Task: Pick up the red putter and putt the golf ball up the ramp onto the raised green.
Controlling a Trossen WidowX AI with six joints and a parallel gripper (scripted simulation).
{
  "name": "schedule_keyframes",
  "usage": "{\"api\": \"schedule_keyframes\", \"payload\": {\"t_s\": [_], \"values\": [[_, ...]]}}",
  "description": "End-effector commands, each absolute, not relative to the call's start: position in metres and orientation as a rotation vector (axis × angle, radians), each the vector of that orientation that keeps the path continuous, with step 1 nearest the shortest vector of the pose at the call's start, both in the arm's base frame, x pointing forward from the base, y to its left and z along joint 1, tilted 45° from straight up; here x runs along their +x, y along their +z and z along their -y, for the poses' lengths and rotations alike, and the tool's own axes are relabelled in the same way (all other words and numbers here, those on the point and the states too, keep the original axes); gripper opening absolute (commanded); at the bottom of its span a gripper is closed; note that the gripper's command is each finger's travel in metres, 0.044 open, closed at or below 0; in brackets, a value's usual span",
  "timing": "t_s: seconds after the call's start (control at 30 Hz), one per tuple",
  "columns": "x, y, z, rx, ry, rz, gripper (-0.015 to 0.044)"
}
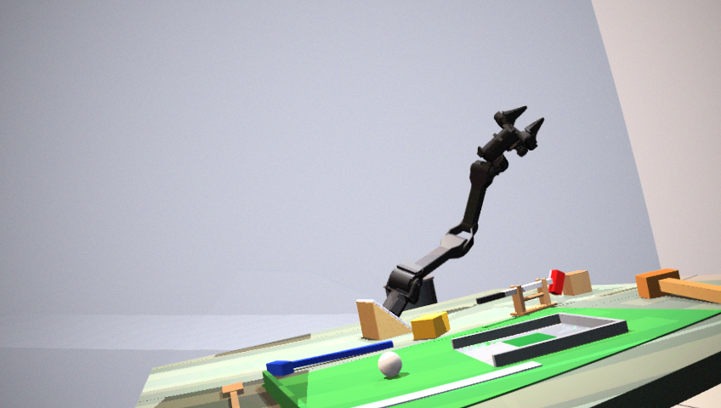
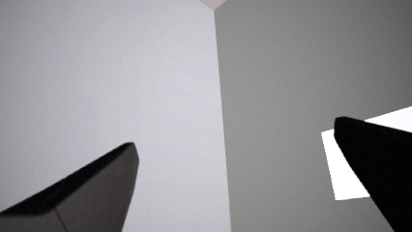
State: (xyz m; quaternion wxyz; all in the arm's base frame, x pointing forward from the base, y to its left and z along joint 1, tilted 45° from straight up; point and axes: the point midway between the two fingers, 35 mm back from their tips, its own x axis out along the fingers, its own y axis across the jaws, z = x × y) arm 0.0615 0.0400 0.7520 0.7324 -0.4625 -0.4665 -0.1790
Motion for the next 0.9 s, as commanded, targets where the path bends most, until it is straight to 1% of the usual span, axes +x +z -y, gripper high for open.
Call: {"api": "schedule_keyframes", "payload": {"t_s": [0.0, 0.2, 0.43, 0.7, 0.8, 0.87], "values": [[0.109, 0.733, 0.0, -0.998, -0.378, 0.864, 0.044], [0.177, 0.69, 0.045, -0.994, -0.308, 0.622, 0.044], [0.258, 0.607, 0.078, -1.001, -0.131, 0.325, 0.044], [0.325, 0.489, 0.077, -1.009, 0.169, 0.038, 0.044], [0.338, 0.449, 0.068, -1.011, 0.285, -0.04, 0.044], [0.342, 0.434, 0.064, -1.011, 0.329, -0.067, 0.044]]}}
